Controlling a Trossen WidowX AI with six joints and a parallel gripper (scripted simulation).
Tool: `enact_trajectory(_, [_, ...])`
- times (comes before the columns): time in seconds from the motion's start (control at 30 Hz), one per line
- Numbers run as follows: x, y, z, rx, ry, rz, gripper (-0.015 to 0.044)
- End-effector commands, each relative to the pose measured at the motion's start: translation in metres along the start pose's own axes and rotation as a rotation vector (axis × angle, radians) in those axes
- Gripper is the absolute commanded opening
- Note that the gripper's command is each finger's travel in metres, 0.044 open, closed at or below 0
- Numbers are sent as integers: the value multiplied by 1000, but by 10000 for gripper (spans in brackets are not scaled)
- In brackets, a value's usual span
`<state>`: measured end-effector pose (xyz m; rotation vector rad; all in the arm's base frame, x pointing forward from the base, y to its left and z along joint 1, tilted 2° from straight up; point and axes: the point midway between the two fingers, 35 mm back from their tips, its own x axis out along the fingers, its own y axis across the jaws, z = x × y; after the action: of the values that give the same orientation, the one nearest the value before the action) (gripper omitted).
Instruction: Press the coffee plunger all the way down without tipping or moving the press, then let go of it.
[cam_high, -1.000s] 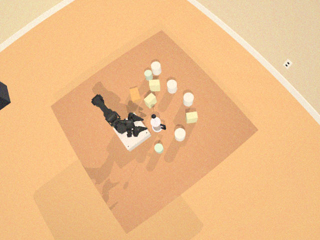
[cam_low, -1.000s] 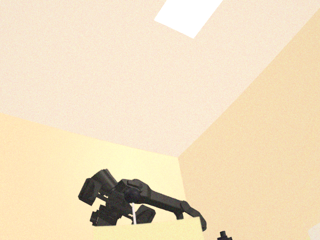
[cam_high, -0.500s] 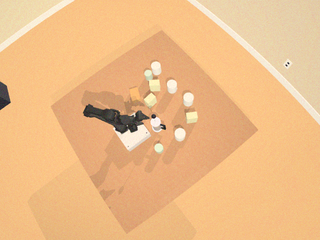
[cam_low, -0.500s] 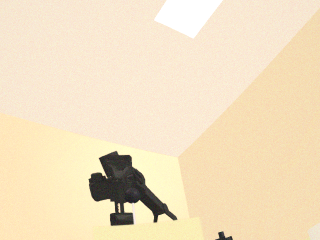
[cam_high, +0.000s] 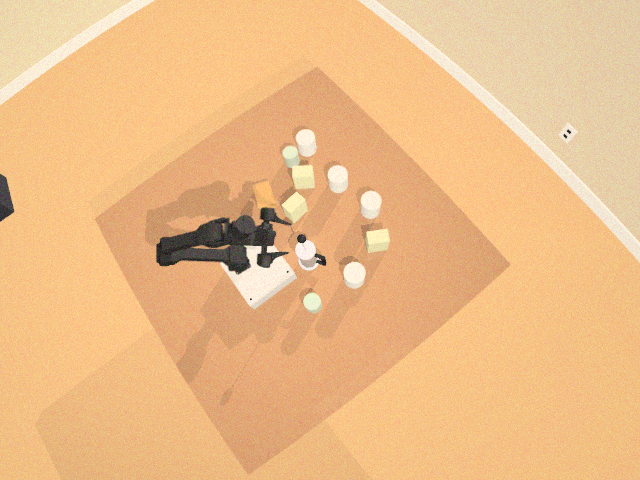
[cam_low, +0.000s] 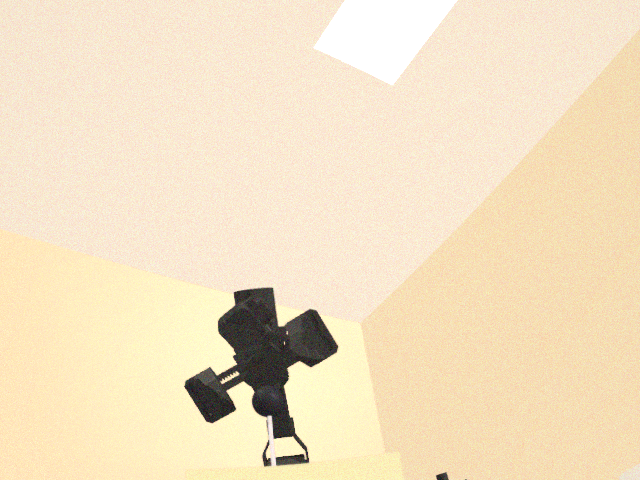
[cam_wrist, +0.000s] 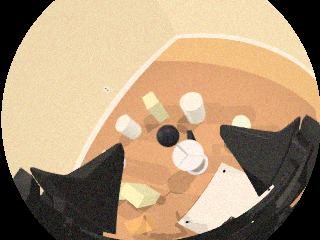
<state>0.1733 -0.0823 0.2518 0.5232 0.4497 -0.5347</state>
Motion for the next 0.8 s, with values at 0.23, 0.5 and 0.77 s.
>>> enact_trajectory(0.23, [19,2,-23,-450,-46,6,440])
enact_trajectory(0.5, [22,2,-22,-450,-46,5,440])
enact_trajectory(0.77, [35,2,-21,-450,-47,5,440])
